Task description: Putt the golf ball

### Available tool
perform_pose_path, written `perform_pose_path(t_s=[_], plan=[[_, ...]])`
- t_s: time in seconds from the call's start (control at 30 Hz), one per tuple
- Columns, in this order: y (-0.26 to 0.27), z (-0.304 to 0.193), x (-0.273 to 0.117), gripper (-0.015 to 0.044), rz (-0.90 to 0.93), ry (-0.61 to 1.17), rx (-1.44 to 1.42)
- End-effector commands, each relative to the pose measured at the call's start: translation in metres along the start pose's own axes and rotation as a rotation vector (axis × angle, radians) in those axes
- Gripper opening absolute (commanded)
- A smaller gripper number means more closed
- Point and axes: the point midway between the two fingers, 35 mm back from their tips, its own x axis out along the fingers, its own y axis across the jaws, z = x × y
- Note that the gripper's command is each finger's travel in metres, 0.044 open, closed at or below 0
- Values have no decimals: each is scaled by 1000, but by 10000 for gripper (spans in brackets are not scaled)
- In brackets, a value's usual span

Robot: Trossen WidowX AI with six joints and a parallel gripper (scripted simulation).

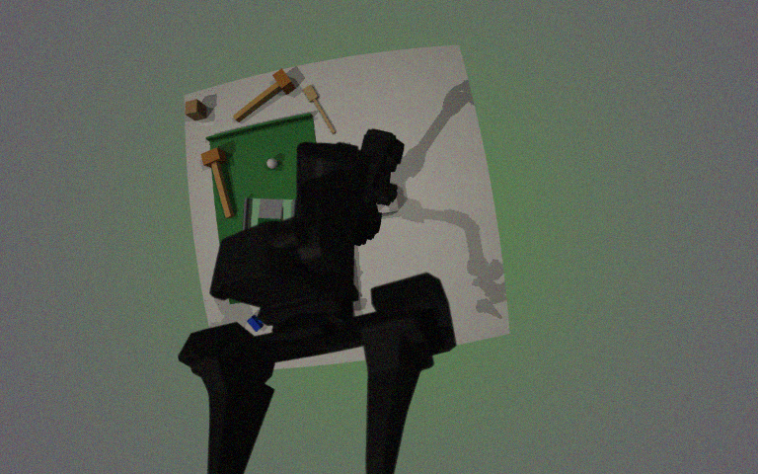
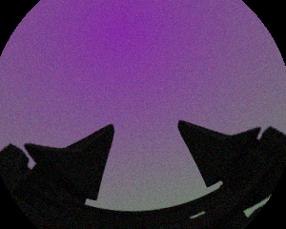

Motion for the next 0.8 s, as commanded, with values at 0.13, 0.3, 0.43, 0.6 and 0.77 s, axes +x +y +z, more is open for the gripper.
perform_pose_path(t_s=[0.13,0.3,0.43,0.6,0.77], plan=[[-38,-47,-4,440,-113,145,-79],[-84,-102,-21,440,-236,338,-176],[-121,-147,-45,440,-326,515,-255],[-167,-202,-92,440,-420,774,-351],[-198,-250,-147,440,-454,1044,-424]])
